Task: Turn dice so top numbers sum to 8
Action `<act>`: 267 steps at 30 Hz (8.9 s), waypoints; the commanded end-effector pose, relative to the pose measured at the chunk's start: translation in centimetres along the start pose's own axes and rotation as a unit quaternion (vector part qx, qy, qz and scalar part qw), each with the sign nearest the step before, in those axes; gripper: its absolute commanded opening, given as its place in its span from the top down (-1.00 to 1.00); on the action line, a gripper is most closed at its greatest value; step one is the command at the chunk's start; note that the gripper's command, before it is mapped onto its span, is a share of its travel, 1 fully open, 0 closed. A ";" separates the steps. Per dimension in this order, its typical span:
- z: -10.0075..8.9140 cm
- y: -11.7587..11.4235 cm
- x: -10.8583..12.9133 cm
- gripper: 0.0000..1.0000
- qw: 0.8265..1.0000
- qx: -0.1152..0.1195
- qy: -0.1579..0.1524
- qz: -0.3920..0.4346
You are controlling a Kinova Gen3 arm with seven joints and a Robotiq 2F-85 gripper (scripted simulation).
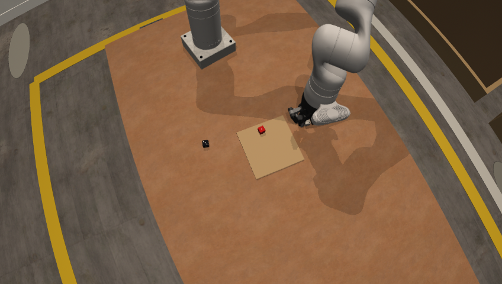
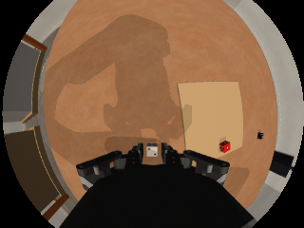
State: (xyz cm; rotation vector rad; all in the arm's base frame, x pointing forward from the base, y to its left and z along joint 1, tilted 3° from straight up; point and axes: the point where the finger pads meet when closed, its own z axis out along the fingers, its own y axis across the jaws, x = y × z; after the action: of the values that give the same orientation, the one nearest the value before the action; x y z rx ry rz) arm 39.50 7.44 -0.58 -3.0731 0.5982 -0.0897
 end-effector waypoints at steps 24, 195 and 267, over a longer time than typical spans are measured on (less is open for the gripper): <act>-0.1 0.0 0.0 0.78 1.000 0.001 0.000 0.000; -0.9 11.8 4.1 0.78 0.992 0.000 0.001 -0.127; -0.5 11.8 4.1 0.78 0.992 0.000 0.001 -0.127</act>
State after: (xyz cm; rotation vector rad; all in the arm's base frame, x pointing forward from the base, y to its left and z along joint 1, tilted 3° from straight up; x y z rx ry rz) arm 38.76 -5.03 -0.14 -3.1312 0.2025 -0.0908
